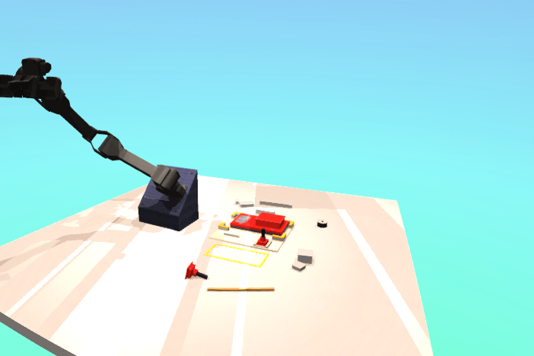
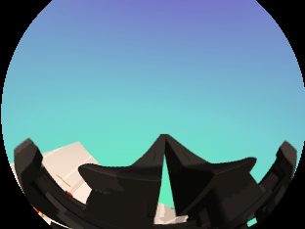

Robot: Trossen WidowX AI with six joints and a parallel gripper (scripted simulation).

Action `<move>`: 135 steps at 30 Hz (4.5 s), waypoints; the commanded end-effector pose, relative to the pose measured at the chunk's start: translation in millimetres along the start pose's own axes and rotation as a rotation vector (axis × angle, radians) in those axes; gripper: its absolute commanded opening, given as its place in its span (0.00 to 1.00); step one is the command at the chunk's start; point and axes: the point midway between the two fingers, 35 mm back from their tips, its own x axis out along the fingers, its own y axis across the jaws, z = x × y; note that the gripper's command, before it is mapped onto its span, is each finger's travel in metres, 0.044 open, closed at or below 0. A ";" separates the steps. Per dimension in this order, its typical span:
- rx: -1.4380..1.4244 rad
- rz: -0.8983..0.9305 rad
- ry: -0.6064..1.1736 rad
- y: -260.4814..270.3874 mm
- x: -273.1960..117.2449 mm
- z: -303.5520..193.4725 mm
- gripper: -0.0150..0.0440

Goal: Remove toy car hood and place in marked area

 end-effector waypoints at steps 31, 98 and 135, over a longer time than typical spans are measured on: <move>0.154 0.676 0.240 264.9 132.7 -27.7 1.00; -0.745 0.962 1.411 747.0 -278.6 -289.5 1.00; -0.745 0.962 1.411 749.4 -278.5 -312.6 1.00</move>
